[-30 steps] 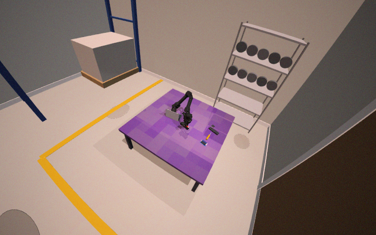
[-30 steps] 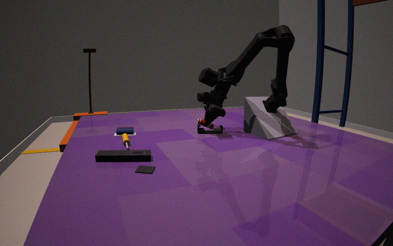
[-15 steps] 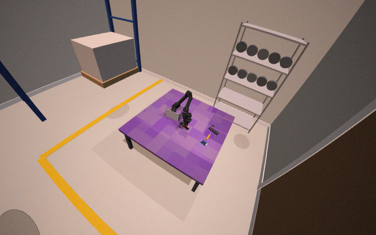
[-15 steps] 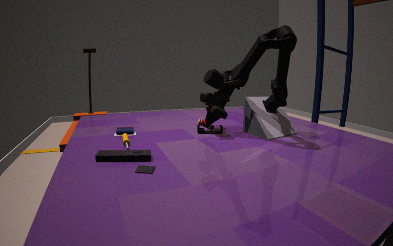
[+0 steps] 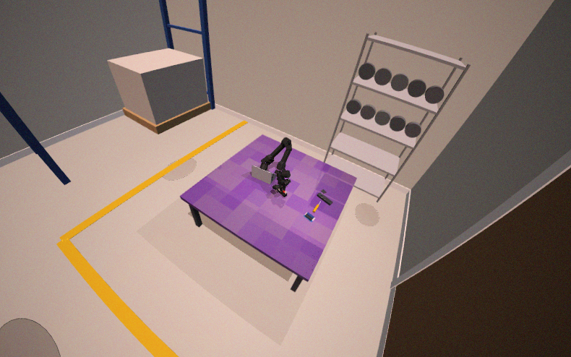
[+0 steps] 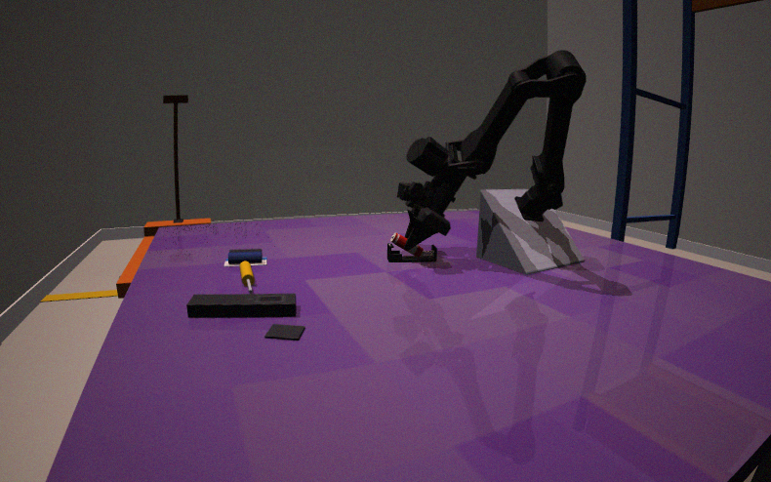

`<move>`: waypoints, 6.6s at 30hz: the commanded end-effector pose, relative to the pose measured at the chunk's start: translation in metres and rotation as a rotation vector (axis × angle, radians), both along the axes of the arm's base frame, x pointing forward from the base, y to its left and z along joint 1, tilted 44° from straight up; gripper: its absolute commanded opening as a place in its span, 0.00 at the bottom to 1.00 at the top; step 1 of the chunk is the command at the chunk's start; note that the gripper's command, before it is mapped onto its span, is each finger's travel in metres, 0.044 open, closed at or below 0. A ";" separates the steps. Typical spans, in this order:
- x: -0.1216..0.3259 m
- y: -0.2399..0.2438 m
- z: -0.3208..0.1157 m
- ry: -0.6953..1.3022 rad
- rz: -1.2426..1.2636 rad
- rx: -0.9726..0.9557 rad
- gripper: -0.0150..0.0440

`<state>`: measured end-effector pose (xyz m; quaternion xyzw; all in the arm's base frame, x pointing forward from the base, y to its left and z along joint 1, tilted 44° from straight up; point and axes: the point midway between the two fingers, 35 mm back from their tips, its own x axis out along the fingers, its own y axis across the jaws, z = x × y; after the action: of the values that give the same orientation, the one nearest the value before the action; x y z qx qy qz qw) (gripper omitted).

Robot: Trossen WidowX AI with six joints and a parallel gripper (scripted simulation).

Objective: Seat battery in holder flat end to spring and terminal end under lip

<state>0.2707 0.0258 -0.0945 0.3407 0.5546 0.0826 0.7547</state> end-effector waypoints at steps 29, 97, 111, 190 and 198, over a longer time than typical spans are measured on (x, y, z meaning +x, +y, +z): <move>-0.023 0.003 0.003 0.022 0.003 0.002 0.38; -0.013 0.002 -0.010 0.169 0.121 0.013 0.38; -0.011 0.003 -0.012 0.226 0.173 0.026 0.38; 0.010 0.009 -0.012 0.431 0.357 0.075 0.38; 0.010 0.009 -0.012 0.430 0.355 0.074 0.38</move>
<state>0.2801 0.0345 -0.1058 0.2738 0.7495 0.1615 0.5807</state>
